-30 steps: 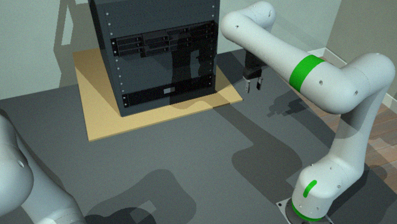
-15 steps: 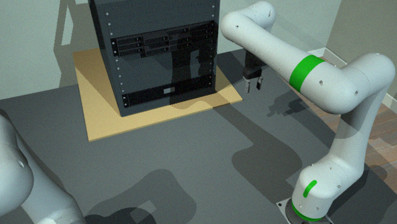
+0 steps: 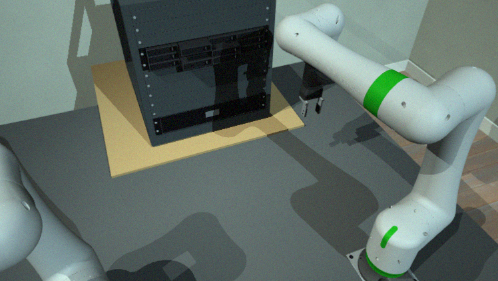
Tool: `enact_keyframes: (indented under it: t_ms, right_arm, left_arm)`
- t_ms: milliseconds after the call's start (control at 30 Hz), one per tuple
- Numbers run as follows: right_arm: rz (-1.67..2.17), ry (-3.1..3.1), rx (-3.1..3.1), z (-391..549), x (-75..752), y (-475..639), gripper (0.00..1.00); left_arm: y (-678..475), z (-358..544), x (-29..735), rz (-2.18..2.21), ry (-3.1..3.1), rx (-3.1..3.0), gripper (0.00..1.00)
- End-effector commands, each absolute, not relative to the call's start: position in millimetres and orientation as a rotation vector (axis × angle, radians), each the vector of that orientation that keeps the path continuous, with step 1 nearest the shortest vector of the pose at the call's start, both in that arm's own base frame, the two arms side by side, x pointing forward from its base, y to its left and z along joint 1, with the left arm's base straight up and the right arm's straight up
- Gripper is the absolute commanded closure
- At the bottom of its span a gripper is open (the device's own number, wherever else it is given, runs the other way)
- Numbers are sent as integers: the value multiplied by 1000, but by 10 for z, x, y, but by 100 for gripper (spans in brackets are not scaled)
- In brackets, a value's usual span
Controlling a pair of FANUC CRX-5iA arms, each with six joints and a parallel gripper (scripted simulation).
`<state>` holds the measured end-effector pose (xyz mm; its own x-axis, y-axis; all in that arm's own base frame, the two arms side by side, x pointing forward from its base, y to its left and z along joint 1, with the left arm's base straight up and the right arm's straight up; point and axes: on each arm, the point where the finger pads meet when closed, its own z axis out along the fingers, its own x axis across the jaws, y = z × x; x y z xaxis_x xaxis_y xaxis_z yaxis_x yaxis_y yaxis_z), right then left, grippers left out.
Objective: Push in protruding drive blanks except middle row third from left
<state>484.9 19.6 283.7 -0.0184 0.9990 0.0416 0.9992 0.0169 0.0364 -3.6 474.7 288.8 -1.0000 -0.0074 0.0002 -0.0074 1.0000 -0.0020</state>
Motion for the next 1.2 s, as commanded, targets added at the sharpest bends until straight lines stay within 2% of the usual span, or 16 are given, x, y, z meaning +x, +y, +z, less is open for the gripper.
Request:
enact_keyframes:
  t_ms: [0, 333, 1167]
  right_arm:
    - [-156, -2249, -2182, 2812, 4927, 346, 0]
    - [-367, -2265, -2126, 2749, 5143, 834, 0]
    - [-1265, -2047, -1882, 3172, 5758, 3005, 0]
  left_arm:
    - [4750, 2897, -35, 0, -3142, 12, 0]
    - [4750, 2897, -35, 0, -3142, 12, 0]
    - [4750, 2897, -35, 0, -3142, 12, 0]
